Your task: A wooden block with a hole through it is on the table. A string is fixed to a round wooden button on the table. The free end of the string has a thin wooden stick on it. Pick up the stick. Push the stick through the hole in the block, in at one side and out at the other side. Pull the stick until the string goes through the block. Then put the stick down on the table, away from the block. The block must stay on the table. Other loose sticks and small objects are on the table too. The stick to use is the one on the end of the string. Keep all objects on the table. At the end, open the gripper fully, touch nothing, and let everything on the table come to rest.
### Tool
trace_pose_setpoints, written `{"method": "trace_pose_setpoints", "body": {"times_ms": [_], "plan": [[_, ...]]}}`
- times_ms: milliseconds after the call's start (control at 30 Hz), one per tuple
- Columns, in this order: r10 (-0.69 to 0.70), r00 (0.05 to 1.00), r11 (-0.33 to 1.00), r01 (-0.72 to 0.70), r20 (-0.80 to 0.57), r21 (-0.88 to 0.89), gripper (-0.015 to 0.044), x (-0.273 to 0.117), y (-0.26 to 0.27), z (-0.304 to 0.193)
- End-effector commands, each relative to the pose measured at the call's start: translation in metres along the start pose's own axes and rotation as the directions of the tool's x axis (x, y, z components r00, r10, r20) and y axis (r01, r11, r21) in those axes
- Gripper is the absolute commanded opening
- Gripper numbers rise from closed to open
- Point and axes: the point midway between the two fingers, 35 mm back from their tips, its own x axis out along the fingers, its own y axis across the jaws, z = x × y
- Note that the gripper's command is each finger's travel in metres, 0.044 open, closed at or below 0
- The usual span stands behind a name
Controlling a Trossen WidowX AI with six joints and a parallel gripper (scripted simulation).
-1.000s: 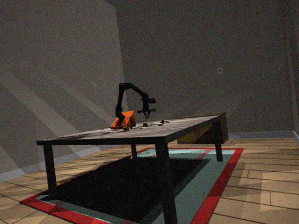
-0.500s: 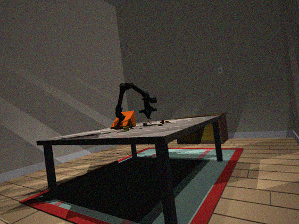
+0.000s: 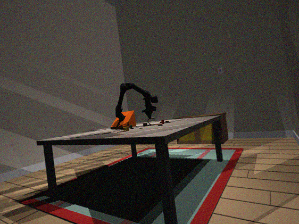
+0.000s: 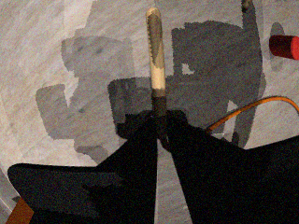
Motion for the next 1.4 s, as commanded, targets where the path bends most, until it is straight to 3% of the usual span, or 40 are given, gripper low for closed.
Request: {"method": "trace_pose_setpoints", "body": {"times_ms": [0,300,600,1000,1367], "plan": [[-0.003,1.0,0.991,0.003,-0.001,0.134,0.0,0.0,-0.004,0.002],[-0.003,1.0,0.895,0.003,0.0,0.445,0.0,-0.001,-0.011,0.006],[-0.004,1.0,0.704,0.003,0.0,0.71,0.0,-0.001,-0.019,0.009],[-0.005,1.0,0.338,0.001,0.0,0.941,0.0,-0.001,-0.029,0.013],[-0.005,1.0,-0.055,0.0,0.0,0.998,0.0,0.0,-0.038,0.017]]}}
